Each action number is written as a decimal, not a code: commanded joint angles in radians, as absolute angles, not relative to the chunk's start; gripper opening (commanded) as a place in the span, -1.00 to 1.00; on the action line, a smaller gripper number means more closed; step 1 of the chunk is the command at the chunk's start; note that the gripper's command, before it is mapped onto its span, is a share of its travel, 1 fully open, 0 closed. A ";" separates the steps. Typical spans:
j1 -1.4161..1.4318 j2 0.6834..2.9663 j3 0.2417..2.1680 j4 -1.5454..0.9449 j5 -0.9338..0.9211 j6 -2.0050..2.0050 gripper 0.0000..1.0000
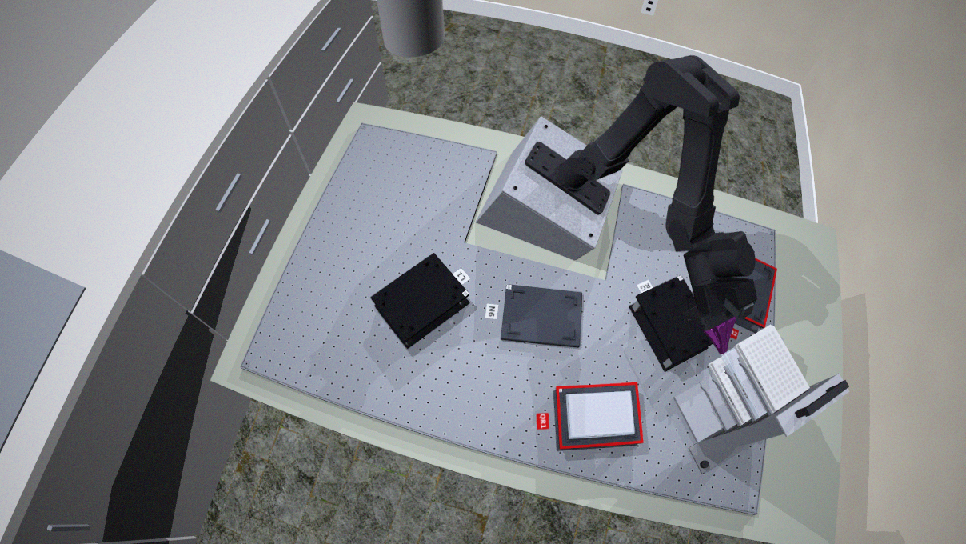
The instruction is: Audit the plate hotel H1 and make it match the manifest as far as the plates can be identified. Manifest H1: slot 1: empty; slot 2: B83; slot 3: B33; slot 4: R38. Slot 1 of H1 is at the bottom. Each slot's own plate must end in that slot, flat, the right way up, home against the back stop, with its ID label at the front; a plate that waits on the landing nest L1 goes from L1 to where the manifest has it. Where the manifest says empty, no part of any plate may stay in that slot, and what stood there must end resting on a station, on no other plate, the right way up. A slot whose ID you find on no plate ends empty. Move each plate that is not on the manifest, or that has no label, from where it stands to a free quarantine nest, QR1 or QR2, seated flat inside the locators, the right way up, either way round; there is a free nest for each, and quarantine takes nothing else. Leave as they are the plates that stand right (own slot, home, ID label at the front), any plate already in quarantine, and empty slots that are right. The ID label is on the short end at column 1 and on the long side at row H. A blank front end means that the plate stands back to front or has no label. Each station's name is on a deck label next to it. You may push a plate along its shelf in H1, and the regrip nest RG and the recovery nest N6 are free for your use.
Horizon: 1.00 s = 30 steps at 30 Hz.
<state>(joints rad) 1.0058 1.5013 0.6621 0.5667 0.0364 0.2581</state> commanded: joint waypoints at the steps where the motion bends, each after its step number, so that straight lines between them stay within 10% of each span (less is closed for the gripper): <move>1: 0.990 1.519 0.709 0.586 0.035 0.249 -1.00; 30: 1.027 1.371 0.528 0.612 0.063 0.267 -1.00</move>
<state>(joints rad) 1.0225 1.4071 0.5388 0.5842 0.0475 0.2581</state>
